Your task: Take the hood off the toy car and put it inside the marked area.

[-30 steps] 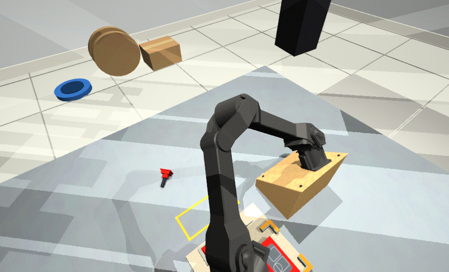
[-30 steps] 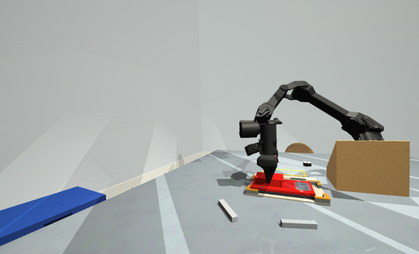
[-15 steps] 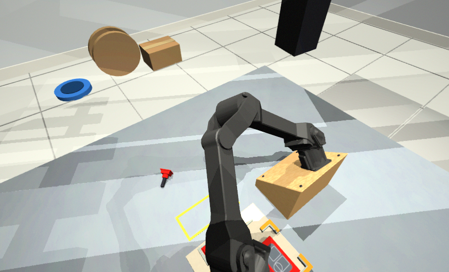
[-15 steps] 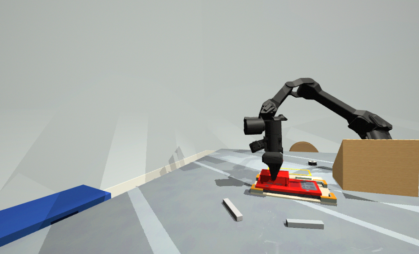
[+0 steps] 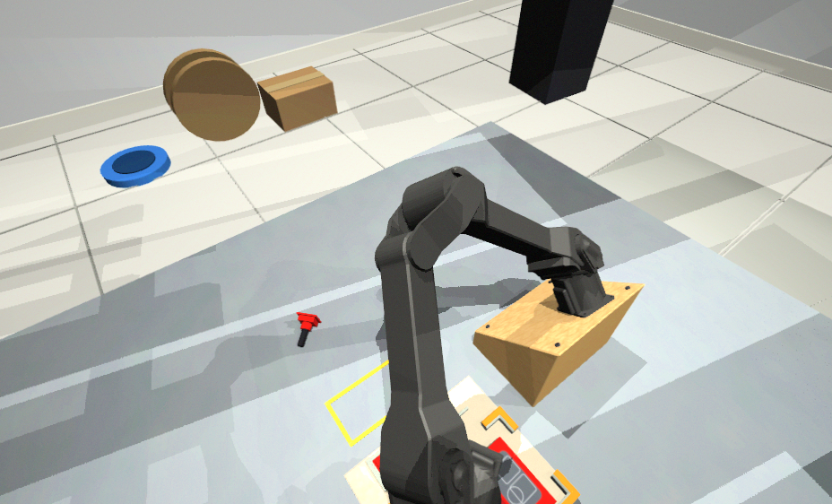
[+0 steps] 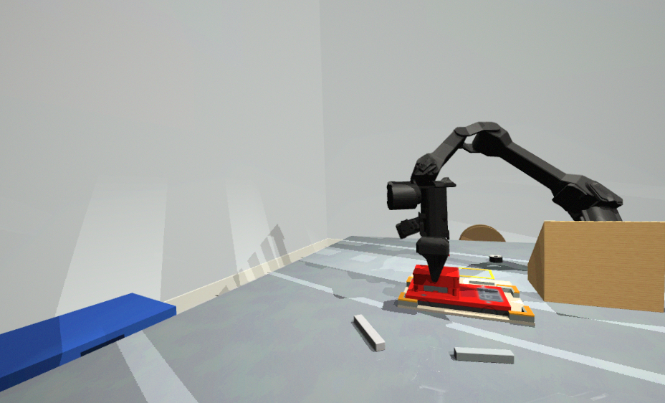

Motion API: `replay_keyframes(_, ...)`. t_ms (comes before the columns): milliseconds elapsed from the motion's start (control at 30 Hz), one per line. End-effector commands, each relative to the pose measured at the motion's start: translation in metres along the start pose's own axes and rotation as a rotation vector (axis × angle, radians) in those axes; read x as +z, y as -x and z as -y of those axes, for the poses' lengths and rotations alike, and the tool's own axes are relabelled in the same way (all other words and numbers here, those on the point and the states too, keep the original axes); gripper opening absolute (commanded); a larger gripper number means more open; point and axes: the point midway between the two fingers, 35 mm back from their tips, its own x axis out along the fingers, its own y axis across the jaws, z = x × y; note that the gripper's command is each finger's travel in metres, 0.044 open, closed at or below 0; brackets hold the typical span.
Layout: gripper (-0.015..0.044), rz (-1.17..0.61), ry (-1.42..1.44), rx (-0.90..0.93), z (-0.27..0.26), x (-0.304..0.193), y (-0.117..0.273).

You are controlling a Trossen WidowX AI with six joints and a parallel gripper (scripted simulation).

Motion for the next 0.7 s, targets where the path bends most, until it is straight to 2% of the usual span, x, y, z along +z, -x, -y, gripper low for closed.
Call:
replay_keyframes(0, 0.0, 0.006, -0.009, 0.009, 0.0, 0.002, 0.007)
replay_keyframes(300, 0.0, 0.006, -0.009, 0.009, 0.0, 0.002, 0.014)
replay_keyframes(533, 0.0, 0.006, -0.009, 0.011, 0.0, 0.002, 0.05)
replay_keyframes(667, 0.0, 0.006, -0.009, 0.011, 0.0, 0.002, 0.055)
